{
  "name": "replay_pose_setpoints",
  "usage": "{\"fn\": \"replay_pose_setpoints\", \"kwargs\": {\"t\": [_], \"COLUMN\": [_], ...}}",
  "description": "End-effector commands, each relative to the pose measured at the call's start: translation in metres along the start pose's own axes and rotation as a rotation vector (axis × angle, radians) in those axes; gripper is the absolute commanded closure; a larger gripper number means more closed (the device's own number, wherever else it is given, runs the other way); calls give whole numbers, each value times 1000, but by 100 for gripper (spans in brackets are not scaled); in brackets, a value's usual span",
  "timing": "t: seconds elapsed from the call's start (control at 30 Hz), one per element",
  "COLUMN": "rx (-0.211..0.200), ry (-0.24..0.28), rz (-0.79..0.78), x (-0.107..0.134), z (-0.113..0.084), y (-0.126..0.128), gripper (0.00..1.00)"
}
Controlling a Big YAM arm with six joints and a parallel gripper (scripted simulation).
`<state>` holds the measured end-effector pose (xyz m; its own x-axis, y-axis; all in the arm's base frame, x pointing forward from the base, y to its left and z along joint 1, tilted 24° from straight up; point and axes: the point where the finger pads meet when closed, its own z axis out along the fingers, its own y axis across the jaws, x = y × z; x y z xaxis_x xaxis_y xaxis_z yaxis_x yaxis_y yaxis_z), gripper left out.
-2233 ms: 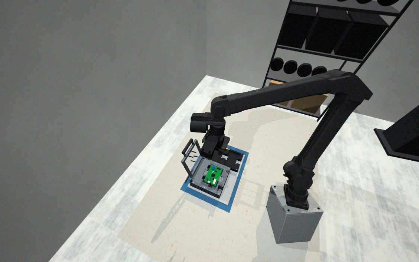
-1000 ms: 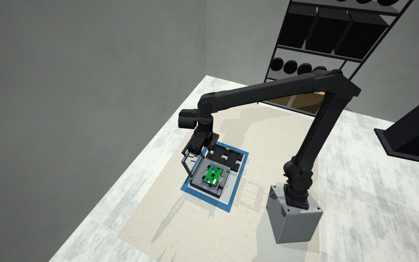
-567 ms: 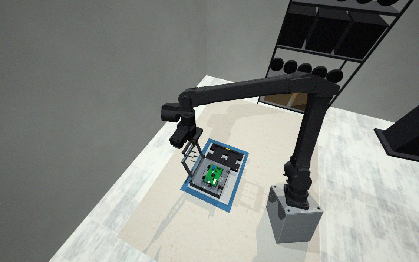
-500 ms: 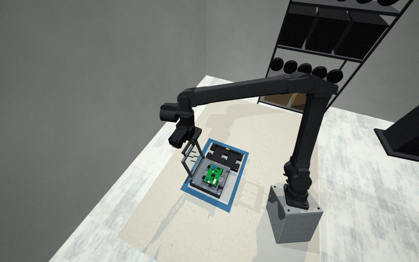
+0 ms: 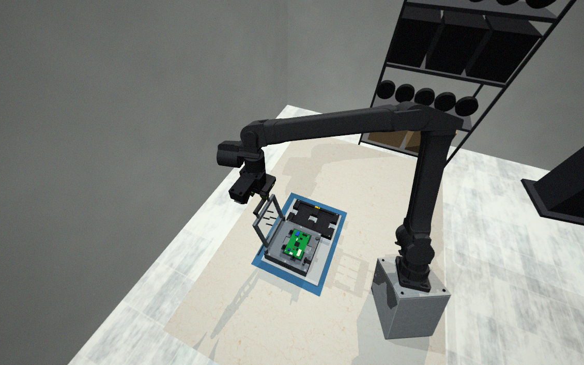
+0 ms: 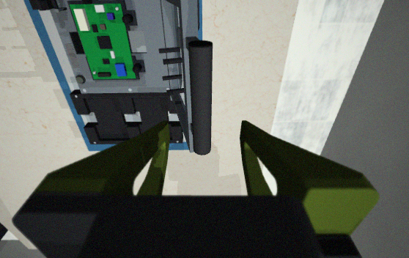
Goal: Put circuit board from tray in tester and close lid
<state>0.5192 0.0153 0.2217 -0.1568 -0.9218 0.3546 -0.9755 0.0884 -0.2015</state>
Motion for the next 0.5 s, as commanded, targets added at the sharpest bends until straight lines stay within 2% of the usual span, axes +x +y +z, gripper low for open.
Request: {"fn": "replay_pose_setpoints", "kwargs": {"t": [0.0, 0.47], "rx": [-4, -28], "ry": [-2, 4], "rz": [0, -11], "x": [8, 7], "z": [-2, 8], "y": [-8, 1], "gripper": [52, 52]}}
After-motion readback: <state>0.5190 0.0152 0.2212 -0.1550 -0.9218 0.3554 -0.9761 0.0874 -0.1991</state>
